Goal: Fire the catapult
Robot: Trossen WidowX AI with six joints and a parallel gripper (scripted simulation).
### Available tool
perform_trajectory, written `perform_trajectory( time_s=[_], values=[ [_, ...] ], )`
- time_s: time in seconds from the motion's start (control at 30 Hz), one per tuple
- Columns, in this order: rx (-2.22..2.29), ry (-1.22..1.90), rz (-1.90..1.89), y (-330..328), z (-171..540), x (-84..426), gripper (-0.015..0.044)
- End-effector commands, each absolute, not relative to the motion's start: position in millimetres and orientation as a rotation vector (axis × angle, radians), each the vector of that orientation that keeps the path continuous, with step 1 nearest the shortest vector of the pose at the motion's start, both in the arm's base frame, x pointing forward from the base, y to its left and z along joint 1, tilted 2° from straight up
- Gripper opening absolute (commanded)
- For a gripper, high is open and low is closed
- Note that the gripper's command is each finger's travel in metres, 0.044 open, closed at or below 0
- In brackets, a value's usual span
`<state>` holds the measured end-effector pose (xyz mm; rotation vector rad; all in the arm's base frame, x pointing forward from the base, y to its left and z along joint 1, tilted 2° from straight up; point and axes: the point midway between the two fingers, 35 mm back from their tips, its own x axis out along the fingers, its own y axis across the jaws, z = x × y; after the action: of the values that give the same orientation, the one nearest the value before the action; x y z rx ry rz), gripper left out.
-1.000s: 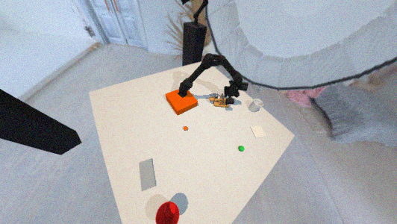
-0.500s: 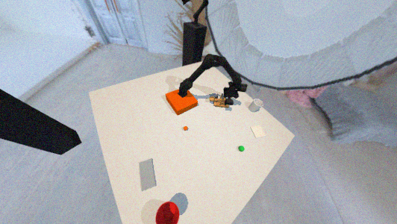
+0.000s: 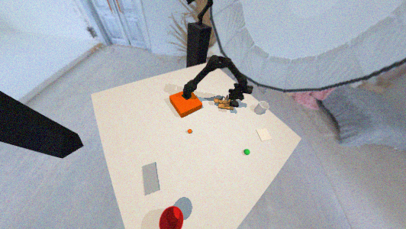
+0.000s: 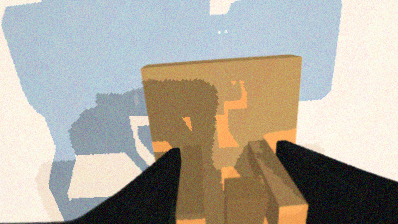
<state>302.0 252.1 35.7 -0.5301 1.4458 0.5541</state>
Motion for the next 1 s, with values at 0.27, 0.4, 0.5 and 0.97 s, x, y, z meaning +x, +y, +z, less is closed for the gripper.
perform_trajectory(
  time_s=[0.27, 0.4, 0.5, 0.97],
  values=[
    [-0.522, 1.430, 0.553, 252.5, 76.8, 303.0, 0.0000],
    [-0.522, 1.431, 0.553, 253.0, 70.3, 303.7, 0.0000],
    [-0.522, 1.431, 0.553, 253.3, 65.4, 304.3, 0.0000],
    [-0.522, 1.431, 0.551, 254.1, 42.6, 305.9, 0.0000]
  ],
)
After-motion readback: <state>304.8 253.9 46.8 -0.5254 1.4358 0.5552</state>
